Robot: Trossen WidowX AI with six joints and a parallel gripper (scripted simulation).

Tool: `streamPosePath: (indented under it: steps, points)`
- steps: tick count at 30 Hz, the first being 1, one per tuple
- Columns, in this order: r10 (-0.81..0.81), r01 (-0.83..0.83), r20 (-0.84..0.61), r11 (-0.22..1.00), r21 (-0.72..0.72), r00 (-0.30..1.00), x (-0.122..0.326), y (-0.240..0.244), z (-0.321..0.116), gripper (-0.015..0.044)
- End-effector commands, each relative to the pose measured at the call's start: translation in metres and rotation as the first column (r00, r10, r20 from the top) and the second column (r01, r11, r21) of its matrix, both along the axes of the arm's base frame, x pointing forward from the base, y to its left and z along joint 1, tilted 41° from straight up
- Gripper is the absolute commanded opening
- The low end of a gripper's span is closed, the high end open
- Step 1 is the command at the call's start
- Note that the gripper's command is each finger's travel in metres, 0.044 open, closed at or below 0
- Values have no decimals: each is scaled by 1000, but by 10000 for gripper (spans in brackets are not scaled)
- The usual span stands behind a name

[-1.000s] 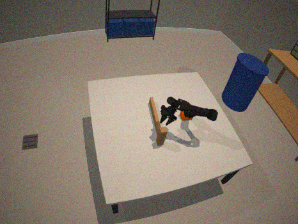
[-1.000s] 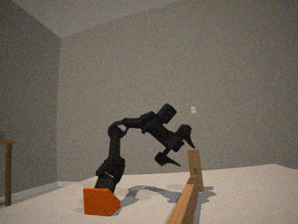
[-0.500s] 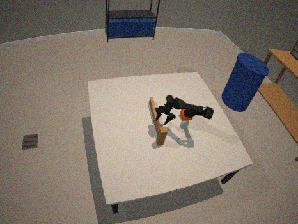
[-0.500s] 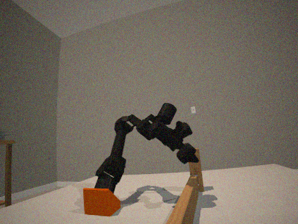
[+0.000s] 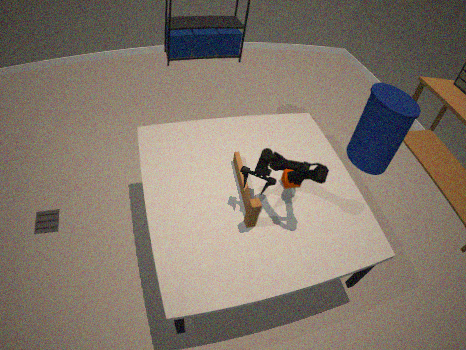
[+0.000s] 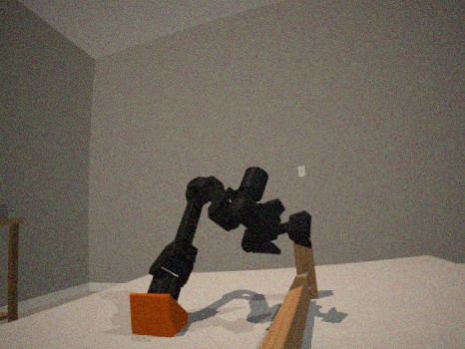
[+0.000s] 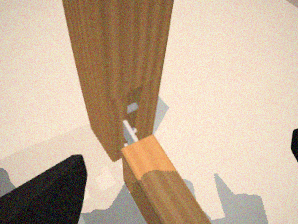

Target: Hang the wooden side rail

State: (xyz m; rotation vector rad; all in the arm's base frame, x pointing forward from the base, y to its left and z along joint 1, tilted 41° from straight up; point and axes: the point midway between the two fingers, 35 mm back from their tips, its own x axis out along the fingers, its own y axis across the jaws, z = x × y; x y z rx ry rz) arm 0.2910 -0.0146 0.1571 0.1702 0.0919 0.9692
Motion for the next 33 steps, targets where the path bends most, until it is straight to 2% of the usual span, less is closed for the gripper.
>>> streamPosePath:
  steps: [1,15,17,19,22,26,29,33]
  points:
    - [5,-5,6,1000,-2,1000,-1,1,-2,440]
    - [0,0,-12,1000,8,1000,1,0,-2,440]
    - [-31,44,-158,996,80,987,14,-7,-3,440]
    - [-57,131,-378,976,172,924,33,-15,-6,440]
    - [-50,291,-671,923,252,740,55,-25,-12,440]
    - [27,518,-931,825,227,365,71,-31,-21,440]
    - [114,658,-993,745,110,37,71,-31,-25,440]
    - [237,749,-893,646,-149,-383,57,-27,-24,440]
